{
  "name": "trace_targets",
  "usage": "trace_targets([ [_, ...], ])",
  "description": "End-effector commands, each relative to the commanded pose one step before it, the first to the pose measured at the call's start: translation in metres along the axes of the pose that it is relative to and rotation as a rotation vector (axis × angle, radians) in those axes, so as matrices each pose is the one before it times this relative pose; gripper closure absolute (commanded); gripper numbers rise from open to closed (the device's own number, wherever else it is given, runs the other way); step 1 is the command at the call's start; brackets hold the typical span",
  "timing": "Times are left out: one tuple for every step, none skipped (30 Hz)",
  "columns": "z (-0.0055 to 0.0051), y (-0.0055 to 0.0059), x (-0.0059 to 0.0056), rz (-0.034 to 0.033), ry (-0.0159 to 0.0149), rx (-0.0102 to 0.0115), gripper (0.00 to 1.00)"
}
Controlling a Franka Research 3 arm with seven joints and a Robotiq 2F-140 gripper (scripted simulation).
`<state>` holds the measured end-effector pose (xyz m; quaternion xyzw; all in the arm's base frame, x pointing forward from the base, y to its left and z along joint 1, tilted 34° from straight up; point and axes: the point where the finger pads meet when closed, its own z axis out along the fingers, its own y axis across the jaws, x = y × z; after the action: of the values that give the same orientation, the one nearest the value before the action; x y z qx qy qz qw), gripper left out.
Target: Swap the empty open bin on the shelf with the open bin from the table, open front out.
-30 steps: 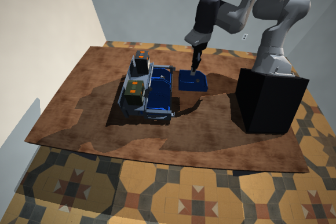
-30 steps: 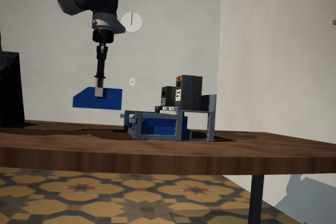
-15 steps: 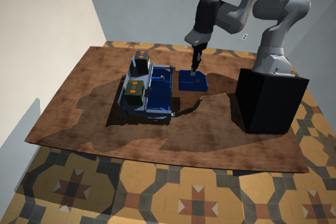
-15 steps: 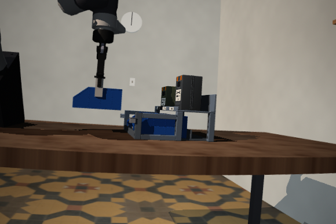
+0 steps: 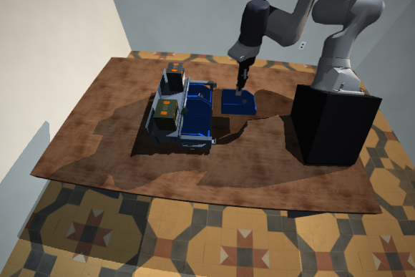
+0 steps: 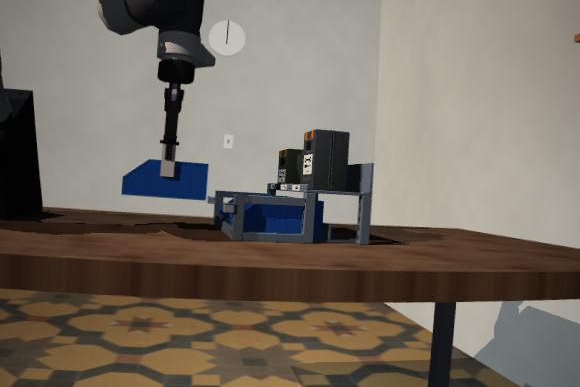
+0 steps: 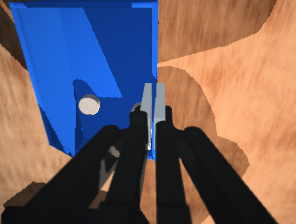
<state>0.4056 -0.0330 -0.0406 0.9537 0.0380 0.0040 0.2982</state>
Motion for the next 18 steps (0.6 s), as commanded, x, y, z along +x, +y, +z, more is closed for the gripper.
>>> trace_targets([
  [0.00497, -0.00424, 0.00525, 0.00251, 0.01356, 0.01174, 1.0],
  [0.00286, 0.00006, -0.00008, 0.0, 0.0, 0.0, 1.0],
  [0.00294, 0.00007, -0.00008, 0.0, 0.00001, -0.00001, 1.0],
  [0.003, 0.00006, -0.0001, 0.0, -0.00002, 0.00002, 1.0],
  [0.00304, 0.00007, -0.00007, 0.0, 0.00002, -0.00002, 1.0],
  [0.00306, 0.00007, -0.00009, 0.0, 0.0, 0.0, 1.0],
  [0.00306, 0.00006, -0.00009, 0.0, -0.00001, 0.00001, 1.0],
  [0.00304, 0.00007, -0.00008, 0.0, 0.00002, -0.00002, 1.0],
  [0.003, 0.00006, -0.0001, 0.0, -0.00001, 0.00001, 1.0],
  [0.00293, 0.00007, -0.00008, 0.0, 0.00001, -0.00001, 1.0],
  [0.00285, 0.00006, -0.00008, 0.0, 0.0, 0.0, 1.0],
  [0.00274, 0.00006, -0.00008, 0.0, -0.00001, 0.00001, 1.0],
  [0.00262, 0.00006, -0.00007, 0.0, 0.00001, -0.00001, 1.0],
  [0.0, 0.0, 0.0, 0.0, 0.0, 0.0, 1.0],
  [0.0, 0.0, 0.0, 0.0, 0.0, 0.0, 1.0],
  [0.00248, 0.00005, -0.00008, 0.0, -0.00001, 0.00001, 1.0],
  [0.00232, 0.00005, -0.00006, 0.0, 0.00001, -0.00001, 1.0],
  [0.00214, 0.00004, -0.00007, 0.0, -0.00001, 0.00001, 1.0],
])
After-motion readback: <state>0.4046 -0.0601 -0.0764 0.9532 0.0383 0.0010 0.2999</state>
